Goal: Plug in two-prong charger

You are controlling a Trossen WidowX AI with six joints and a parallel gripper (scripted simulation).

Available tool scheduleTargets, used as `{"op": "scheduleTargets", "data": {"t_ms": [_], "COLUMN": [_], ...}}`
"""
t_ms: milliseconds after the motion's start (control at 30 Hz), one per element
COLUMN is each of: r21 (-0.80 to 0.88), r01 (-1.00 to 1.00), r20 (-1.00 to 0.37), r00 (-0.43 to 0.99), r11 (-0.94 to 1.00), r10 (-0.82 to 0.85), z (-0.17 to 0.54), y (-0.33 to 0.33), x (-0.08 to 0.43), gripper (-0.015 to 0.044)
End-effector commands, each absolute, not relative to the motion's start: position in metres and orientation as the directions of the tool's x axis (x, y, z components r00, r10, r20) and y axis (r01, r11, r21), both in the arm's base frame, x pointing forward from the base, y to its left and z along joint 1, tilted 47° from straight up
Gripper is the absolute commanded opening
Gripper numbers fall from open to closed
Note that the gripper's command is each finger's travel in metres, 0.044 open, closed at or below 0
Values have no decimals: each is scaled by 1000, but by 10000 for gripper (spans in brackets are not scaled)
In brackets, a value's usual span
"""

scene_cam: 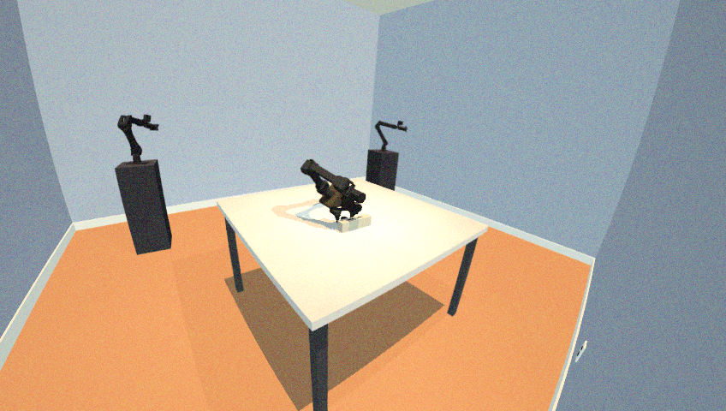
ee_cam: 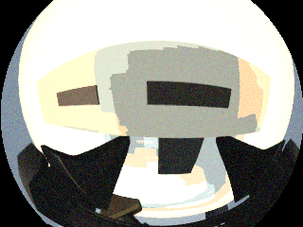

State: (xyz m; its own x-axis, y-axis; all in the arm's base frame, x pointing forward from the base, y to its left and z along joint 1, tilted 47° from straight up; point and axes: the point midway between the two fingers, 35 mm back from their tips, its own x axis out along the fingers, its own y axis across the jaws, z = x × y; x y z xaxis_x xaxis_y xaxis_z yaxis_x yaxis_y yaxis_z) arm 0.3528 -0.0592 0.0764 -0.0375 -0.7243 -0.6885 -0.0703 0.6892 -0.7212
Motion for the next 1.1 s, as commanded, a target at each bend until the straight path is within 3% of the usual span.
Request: {"op": "scheduleTargets", "data": {"t_ms": [0,1067], "r21": [-723,-725], "r01": [-69,-58], "r20": [-687,-687], "r00": [-35,-18], "r11": [687,687], "r10": [-726,-727], "z": [76,76], "y": [-60,-60], "x": [351,343], "gripper": [440,440]}}
